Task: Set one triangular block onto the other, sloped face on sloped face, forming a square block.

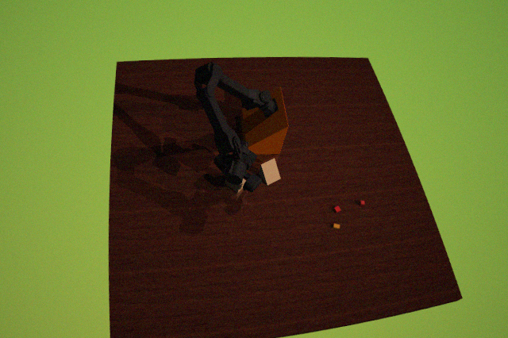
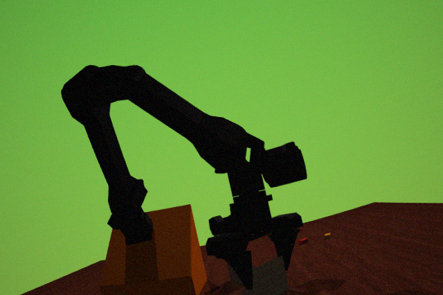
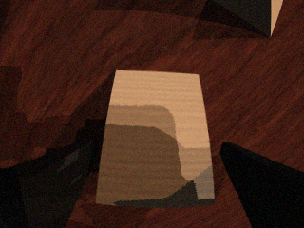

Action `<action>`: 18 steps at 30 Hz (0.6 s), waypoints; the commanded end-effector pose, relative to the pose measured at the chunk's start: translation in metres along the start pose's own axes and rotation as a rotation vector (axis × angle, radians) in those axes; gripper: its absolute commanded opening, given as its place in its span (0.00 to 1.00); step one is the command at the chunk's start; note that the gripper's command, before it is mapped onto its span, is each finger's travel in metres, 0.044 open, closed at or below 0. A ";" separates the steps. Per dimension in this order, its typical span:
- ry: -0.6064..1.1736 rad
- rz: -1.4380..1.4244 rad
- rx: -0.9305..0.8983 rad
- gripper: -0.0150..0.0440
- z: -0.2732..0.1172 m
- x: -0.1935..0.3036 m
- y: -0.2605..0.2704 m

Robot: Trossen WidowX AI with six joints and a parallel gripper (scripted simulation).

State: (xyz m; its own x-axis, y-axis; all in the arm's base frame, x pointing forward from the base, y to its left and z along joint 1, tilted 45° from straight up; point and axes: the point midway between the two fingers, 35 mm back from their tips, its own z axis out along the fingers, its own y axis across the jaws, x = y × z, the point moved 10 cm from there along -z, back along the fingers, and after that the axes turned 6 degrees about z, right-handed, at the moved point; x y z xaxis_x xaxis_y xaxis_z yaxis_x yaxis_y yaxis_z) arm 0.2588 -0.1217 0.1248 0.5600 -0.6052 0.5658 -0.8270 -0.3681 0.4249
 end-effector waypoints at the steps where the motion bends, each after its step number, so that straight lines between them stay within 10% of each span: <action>1: -0.009 -0.008 -0.003 1.00 0.009 -0.002 0.000; 12: -0.005 -0.009 -0.007 1.00 0.024 -0.004 0.003; 18: -0.005 -0.009 -0.007 0.77 0.024 -0.004 0.003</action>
State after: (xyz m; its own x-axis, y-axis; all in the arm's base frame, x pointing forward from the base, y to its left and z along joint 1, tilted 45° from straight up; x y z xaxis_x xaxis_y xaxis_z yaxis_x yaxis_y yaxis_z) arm 0.2535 -0.1367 0.1093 0.5634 -0.6039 0.5638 -0.8243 -0.3647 0.4331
